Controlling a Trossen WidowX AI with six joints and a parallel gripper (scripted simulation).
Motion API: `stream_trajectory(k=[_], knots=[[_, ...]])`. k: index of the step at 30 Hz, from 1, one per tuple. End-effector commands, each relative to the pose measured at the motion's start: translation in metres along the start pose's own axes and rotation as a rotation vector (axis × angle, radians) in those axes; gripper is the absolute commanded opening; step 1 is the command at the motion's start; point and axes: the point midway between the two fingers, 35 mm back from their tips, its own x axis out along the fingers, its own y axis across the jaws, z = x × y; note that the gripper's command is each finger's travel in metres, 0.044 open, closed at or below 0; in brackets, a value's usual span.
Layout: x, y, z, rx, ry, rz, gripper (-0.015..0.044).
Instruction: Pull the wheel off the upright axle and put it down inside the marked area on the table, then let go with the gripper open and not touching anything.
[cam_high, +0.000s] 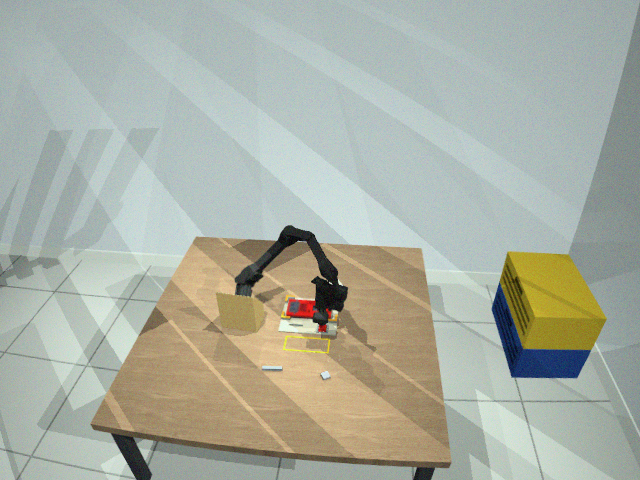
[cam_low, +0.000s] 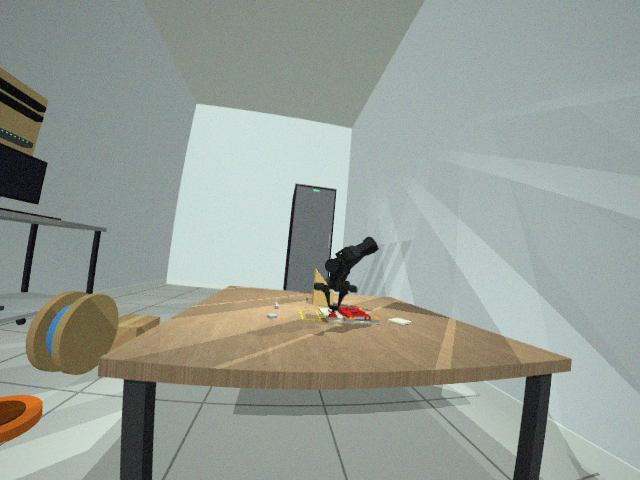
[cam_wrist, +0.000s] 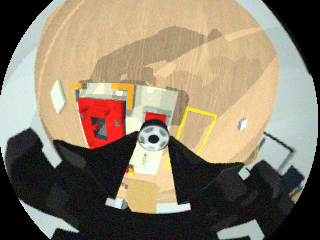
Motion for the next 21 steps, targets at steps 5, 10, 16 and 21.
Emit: stream_trajectory(k=[5,10,16,21], knots=[[-0.0074,-0.0006,0.0015,-0.003,-0.01,-0.005,0.0],[-0.0091,-0.0006,0.0014,-0.003,-0.011,-0.004,0.0],[-0.0111,-0.0006,0.0013,-0.002,-0.012,-0.004,0.0],[-0.0128,-0.0006,0.0013,-0.002,-0.012,-0.004,0.0]])
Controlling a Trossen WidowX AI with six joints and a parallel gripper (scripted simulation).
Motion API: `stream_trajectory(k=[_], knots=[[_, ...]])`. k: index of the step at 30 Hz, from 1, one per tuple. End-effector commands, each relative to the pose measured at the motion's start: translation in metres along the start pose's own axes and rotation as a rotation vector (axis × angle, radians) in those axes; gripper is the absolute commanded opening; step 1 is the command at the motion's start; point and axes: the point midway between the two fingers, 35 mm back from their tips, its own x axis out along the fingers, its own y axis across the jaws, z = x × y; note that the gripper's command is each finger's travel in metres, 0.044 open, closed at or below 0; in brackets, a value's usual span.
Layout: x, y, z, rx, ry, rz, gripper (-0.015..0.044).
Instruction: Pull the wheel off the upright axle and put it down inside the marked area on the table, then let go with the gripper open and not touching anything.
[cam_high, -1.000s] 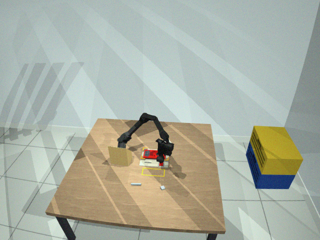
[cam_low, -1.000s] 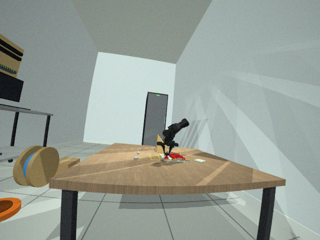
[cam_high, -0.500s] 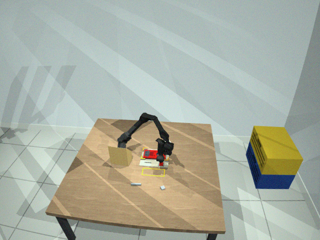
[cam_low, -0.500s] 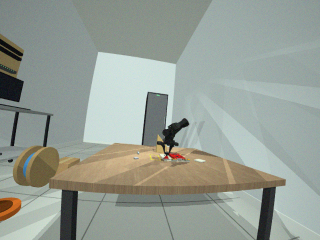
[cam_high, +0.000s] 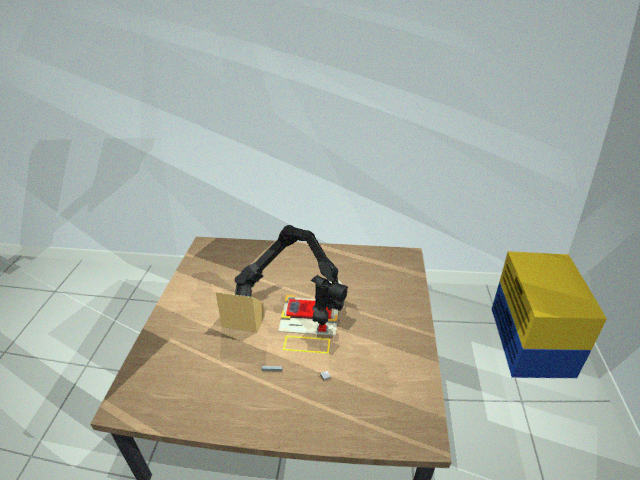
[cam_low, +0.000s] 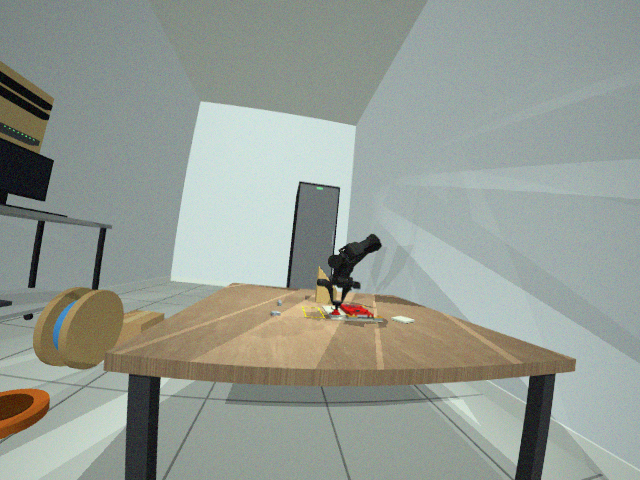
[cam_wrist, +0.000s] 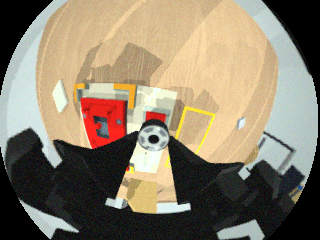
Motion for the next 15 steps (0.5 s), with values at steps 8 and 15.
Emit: stream_trajectory(k=[8,15], knots=[[-0.0086,-0.0005,0.0014,-0.004,-0.011,-0.006,0.0],[-0.011,-0.0004,0.0012,-0.003,-0.012,-0.005,0.0]])
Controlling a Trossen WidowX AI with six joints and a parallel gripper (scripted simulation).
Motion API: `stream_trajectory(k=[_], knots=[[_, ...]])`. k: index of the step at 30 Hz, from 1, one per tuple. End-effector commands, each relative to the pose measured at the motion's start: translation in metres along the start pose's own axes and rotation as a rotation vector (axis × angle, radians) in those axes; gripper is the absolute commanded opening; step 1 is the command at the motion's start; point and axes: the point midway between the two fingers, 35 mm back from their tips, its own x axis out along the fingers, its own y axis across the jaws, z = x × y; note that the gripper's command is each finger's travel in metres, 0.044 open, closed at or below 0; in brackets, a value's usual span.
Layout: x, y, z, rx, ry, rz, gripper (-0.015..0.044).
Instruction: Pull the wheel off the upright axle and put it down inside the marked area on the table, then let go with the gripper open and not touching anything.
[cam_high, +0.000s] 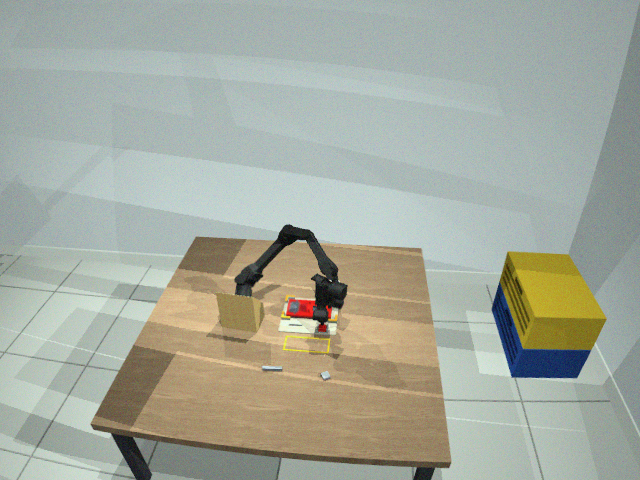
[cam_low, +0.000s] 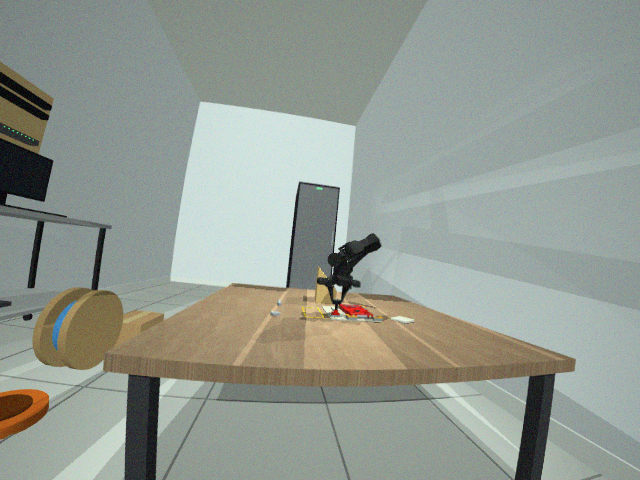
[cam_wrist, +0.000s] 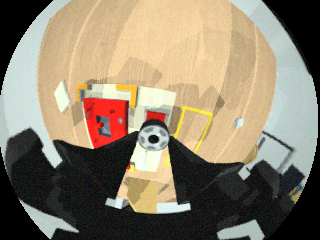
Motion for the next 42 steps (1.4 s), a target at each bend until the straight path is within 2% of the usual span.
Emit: stream_trajectory(k=[1,20,28,31,32,42], knots=[[-0.005,0.0,0.001,-0.006,-0.007,-0.005,0.0],[-0.011,0.0,0.001,-0.005,-0.009,-0.005,0.0],[-0.044,0.002,-0.003,-0.004,-0.008,-0.006,0.0],[-0.045,0.001,-0.004,-0.004,-0.008,-0.006,0.0],[-0.035,-0.001,-0.004,0.007,-0.003,0.003,0.0],[-0.043,-0.06,-0.032,0.002,-0.007,-0.012,0.0]])
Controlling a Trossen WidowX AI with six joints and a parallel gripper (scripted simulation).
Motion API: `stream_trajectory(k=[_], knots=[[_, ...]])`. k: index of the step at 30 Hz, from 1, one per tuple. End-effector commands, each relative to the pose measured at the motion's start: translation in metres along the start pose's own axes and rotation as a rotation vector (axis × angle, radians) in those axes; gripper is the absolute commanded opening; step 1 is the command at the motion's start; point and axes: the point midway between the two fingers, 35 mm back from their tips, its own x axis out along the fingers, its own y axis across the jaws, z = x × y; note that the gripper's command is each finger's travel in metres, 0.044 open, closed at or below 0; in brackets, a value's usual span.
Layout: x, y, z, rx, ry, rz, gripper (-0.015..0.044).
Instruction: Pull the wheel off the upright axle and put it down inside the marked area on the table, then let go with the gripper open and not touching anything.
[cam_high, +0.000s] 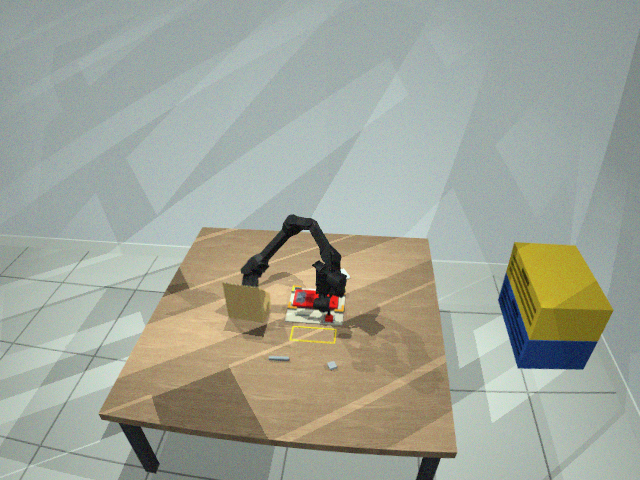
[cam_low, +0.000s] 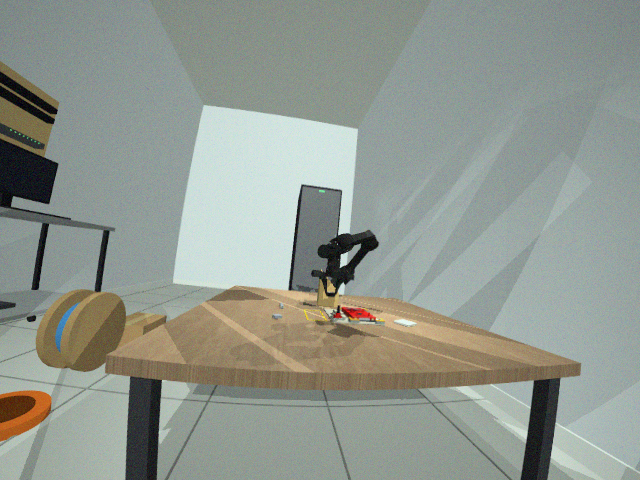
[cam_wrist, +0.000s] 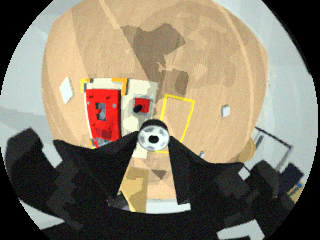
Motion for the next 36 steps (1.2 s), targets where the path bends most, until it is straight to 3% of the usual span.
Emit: stream_trajectory(k=[1,7,21,36], knots=[[-0.003,-0.028,-0.016,0.004,-0.001,-0.005,0.0],[-0.005,-0.058,-0.036,-0.001,-0.001,-0.005,0.0],[0.018,-0.059,-0.036,-0.002,-0.002,-0.004,0.0],[0.1,-0.058,-0.037,-0.002,-0.003,0.001,0.0]])
